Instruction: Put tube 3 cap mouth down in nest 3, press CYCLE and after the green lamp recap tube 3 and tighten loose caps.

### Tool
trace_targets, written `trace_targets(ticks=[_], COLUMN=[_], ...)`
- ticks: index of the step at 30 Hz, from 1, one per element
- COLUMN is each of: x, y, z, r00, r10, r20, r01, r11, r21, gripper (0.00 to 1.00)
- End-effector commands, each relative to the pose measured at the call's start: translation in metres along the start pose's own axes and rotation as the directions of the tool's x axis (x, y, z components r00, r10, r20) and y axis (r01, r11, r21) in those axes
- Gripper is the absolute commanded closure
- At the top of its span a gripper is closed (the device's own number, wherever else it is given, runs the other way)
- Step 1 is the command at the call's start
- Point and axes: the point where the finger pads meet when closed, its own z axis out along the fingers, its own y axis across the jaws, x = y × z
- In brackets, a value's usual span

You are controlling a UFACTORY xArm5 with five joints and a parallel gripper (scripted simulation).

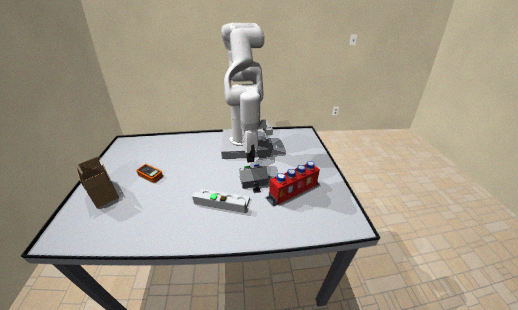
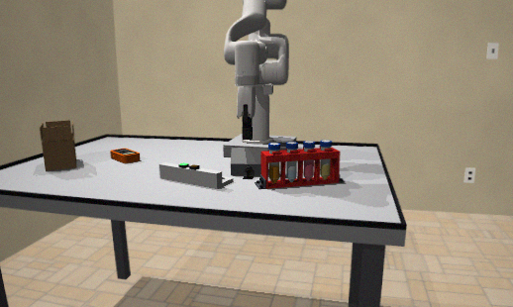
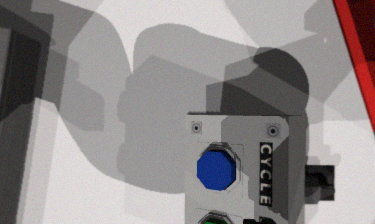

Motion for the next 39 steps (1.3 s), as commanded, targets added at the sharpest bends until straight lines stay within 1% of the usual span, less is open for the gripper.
trace_targets(ticks=[1,8,11,13,16,31,39], x=[-0.014,-0.014,-0.014,-0.014,-0.014,-0.014,-0.014], y=[-0.018,-0.018,-0.018,-0.018,-0.018,-0.018,-0.018], z=[0.007,0.007,0.016,0.016,0.025,0.025,0.028], r00=[1.0,1.0,1.0,1.0,1.0,1.0,1.0], r10=[-0.001,-0.001,-0.001,-0.001,-0.001,-0.001,-0.001], r20=[-0.012,-0.012,-0.012,-0.012,-0.012,-0.012,-0.012], r01=[0.001,0.001,0.001,0.001,0.001,0.001,0.001], r11=[1.0,1.0,1.0,1.0,1.0,1.0,1.0], r21=[-0.009,-0.009,-0.009,-0.009,-0.009,-0.009,-0.009], gripper=[1.0,1.0,1.0,1.0,1.0,1.0,1.0])
